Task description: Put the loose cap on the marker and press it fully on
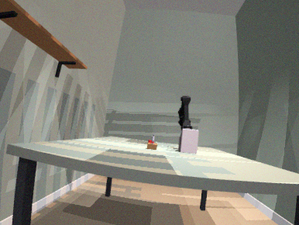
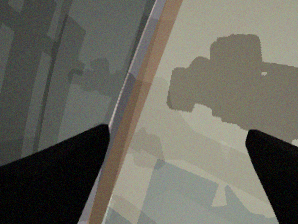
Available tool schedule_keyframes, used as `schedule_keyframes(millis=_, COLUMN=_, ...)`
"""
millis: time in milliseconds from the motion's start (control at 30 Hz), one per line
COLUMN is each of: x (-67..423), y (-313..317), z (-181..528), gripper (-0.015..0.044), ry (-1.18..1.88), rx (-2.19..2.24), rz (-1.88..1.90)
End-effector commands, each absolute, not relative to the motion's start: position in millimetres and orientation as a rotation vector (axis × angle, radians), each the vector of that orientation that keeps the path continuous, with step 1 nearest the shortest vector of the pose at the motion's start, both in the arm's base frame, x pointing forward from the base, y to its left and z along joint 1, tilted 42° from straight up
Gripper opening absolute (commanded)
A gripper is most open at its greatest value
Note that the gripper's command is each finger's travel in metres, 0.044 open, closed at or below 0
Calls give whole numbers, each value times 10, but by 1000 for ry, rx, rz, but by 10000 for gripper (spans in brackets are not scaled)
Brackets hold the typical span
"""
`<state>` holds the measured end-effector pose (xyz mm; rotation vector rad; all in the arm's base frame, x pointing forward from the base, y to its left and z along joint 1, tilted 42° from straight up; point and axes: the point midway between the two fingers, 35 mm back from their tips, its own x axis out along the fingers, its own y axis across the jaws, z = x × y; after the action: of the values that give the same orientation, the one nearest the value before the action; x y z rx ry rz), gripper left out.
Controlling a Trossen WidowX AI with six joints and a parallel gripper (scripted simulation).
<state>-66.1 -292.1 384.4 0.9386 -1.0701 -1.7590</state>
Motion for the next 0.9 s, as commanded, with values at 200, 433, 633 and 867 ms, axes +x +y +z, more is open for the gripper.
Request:
schedule_keyframes(millis=200, x=-120, y=-3097, z=3559, gripper=249, ry=-737, rx=987, rz=-1724)
schedule_keyframes(millis=433, x=805, y=-3198, z=2973, gripper=249, ry=-52, rx=833, rz=-1635)
schedule_keyframes(millis=633, x=1659, y=-2959, z=2415, gripper=249, ry=555, rx=511, rz=-1391)
schedule_keyframes(millis=867, x=2337, y=-2389, z=1874, gripper=249, ry=1086, rx=30, rz=-990)
